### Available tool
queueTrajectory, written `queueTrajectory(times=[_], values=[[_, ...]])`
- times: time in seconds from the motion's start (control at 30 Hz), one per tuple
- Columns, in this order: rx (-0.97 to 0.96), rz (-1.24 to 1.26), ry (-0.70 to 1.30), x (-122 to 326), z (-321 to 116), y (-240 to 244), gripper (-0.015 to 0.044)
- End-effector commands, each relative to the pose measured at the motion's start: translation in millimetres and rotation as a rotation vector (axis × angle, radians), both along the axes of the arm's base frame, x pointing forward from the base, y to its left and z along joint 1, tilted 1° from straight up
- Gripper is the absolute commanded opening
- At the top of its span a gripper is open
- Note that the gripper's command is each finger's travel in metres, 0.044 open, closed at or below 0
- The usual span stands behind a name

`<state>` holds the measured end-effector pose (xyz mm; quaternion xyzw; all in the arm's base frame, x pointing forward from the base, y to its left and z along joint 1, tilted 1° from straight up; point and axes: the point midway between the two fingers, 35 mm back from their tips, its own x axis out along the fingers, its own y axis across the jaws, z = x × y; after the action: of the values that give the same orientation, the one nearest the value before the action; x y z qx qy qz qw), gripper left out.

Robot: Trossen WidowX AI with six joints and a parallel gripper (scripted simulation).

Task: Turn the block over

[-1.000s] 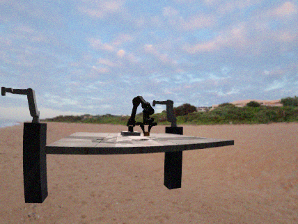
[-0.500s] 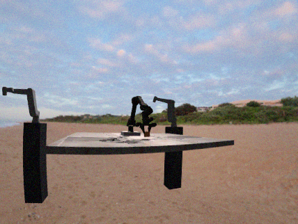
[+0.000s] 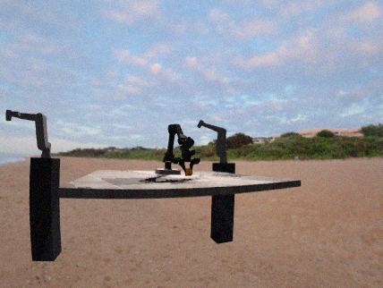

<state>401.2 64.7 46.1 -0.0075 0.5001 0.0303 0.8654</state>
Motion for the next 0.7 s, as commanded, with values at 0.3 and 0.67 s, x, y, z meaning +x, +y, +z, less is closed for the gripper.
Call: queueTrajectory(times=[0.3,0.67], values=[[0.007,-0.007,-0.145,9,-14,1,0.0000],[0.016,-0.008,-0.318,12,-28,2,0.0000]])
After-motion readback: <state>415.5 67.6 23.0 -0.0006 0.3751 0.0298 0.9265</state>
